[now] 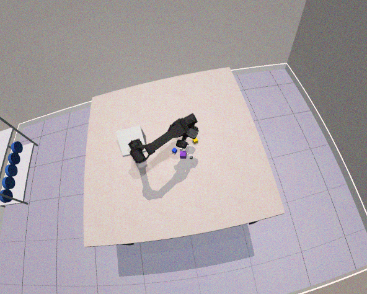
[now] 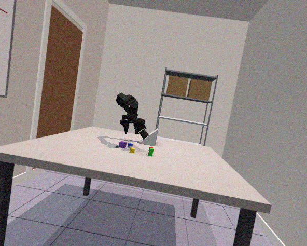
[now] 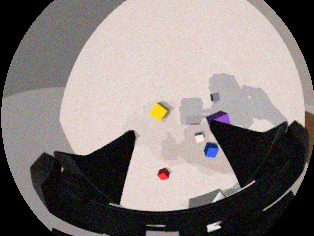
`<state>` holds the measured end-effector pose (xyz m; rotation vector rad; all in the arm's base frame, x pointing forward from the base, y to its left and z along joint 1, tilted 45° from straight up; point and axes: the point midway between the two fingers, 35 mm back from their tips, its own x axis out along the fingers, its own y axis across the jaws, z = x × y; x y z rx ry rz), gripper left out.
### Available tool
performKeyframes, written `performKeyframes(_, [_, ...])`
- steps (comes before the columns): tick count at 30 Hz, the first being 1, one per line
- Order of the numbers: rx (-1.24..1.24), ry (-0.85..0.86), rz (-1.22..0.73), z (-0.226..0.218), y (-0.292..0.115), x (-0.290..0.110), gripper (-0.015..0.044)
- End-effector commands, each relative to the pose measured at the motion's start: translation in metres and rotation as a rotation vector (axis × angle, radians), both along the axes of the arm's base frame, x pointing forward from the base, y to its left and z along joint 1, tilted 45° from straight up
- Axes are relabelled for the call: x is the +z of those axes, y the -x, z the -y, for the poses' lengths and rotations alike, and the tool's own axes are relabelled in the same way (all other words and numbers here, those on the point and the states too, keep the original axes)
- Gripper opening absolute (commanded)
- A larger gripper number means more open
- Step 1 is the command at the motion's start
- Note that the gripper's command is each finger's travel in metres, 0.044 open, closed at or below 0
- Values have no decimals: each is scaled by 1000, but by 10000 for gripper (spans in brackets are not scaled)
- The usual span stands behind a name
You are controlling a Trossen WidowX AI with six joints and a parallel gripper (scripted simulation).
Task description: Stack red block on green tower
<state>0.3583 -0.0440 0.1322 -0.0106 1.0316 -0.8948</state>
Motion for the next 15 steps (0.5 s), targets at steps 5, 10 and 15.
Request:
performKeyframes(5, [113, -2, -297, -65, 40, -82, 440])
performKeyframes(10, [163, 41, -471, -92, 78, -120, 440])
performKeyframes(15, [182, 74, -552, -101, 98, -135, 440])
